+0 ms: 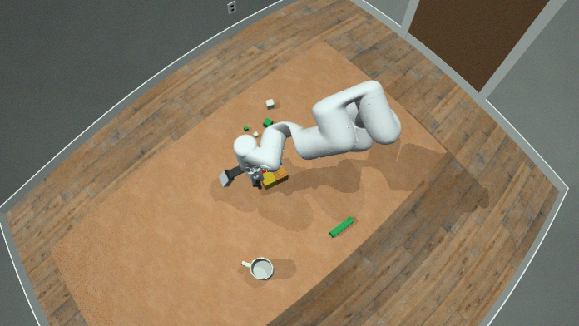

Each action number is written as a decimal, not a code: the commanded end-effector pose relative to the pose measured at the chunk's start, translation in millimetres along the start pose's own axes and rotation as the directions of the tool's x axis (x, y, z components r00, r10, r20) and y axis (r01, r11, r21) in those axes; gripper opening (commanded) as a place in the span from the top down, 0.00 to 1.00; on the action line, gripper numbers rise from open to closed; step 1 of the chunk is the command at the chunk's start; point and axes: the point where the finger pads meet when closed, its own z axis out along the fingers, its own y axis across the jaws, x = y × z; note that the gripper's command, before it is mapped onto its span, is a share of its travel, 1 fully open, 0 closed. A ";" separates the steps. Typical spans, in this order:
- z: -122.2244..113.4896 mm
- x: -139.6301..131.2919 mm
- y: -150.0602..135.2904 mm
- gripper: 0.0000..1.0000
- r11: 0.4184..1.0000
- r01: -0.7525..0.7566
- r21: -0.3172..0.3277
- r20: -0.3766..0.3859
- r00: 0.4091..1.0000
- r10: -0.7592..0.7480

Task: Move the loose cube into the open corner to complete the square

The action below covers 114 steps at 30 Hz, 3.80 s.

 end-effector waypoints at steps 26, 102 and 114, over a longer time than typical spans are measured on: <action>22.7 2.9 0.4 0.55 1.000 0.001 0.000 -0.005 1.000 -0.001; 22.7 -7.3 0.6 0.55 1.000 0.001 0.000 -0.005 1.000 -0.001; 22.7 -7.8 0.6 0.55 1.000 0.001 0.000 -0.005 1.000 -0.001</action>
